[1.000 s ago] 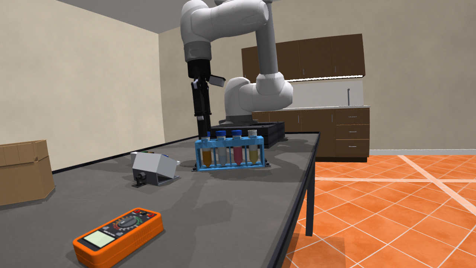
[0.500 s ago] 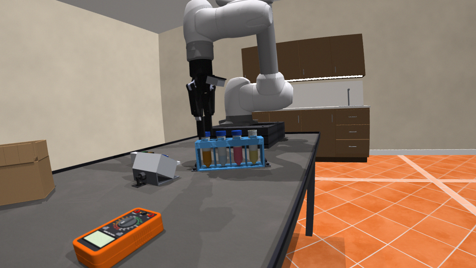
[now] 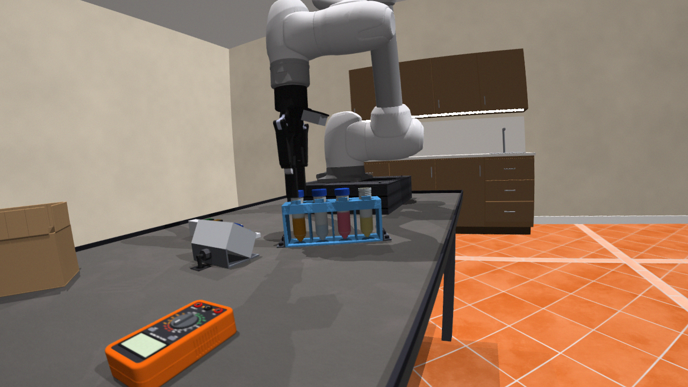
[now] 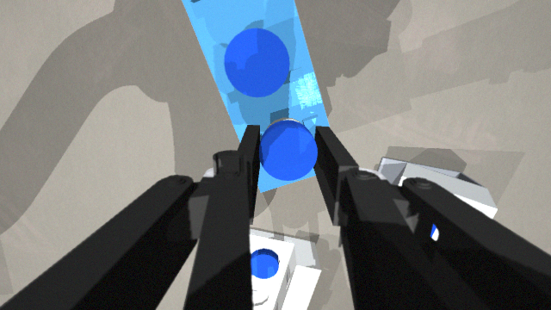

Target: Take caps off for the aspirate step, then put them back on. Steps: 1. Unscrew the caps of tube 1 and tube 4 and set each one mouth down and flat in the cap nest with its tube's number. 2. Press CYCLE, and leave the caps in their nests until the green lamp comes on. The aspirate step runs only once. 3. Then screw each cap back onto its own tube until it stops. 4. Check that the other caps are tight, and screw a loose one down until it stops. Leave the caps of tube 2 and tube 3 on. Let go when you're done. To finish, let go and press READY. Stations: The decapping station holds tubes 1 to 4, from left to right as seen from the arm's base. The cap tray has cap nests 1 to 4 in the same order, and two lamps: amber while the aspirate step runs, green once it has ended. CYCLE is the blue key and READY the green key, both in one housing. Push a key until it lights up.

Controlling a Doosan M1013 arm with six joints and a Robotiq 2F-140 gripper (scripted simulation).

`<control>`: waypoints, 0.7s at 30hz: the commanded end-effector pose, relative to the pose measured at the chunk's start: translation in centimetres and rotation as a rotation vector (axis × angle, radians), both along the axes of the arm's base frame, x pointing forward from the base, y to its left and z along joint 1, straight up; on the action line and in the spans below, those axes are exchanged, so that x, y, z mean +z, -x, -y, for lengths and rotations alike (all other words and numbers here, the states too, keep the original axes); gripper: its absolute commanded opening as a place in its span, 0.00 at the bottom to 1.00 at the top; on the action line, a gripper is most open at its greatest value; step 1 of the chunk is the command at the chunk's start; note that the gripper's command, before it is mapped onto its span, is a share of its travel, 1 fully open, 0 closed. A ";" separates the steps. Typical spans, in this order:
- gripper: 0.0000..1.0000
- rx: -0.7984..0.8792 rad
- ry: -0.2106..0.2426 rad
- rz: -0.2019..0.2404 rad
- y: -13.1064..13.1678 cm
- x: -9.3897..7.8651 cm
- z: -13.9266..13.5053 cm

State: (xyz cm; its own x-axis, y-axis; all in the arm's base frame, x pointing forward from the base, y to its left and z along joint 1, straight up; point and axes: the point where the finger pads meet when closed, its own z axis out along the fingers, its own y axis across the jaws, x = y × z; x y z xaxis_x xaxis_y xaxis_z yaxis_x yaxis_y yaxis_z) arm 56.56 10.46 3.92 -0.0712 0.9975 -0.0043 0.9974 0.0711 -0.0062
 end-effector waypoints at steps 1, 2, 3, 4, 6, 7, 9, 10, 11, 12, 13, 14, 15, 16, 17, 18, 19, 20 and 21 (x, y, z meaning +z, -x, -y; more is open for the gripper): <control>0.30 0.175 -0.010 0.000 -0.1 0.1 0.0; 0.30 0.225 -0.010 0.000 -0.1 0.1 0.0; 0.30 0.275 -0.011 0.000 -0.1 0.1 0.0; 0.30 0.325 -0.011 0.000 -0.1 0.1 0.0; 0.30 0.425 -0.011 0.000 -0.1 0.1 0.0; 0.30 0.475 -0.012 0.000 -0.1 0.1 0.0; 0.30 0.525 -0.012 0.000 -0.1 0.1 0.0; 0.30 0.525 -0.012 0.000 -0.1 0.1 0.0; 0.30 0.575 -0.012 0.000 -0.1 0.1 0.0; 0.30 0.625 -0.012 0.000 -0.1 0.1 0.0; 0.30 0.675 -0.013 0.000 -0.1 0.1 0.0; 0.30 0.725 -0.013 0.000 -0.1 0.1 0.0; 0.30 0.775 -0.013 0.000 -0.1 0.1 0.0; 0.30 0.825 -0.013 0.000 -0.1 0.1 0.0; 0.30 0.872 -0.014 0.000 -0.1 0.1 0.0; 0.30 0.872 -0.014 0.000 -0.1 0.1 0.0; 0.30 0.872 -0.014 0.000 -0.1 0.1 0.0; 0.30 0.872 -0.014 0.000 -0.1 0.1 0.0; 0.30 0.872 -0.014 0.000 -0.1 0.1 0.0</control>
State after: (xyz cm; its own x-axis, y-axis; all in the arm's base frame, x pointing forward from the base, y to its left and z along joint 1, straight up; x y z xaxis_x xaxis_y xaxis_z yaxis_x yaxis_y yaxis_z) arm 56.54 10.48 3.95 -0.8071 0.5904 0.0033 0.5903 0.8071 -0.0054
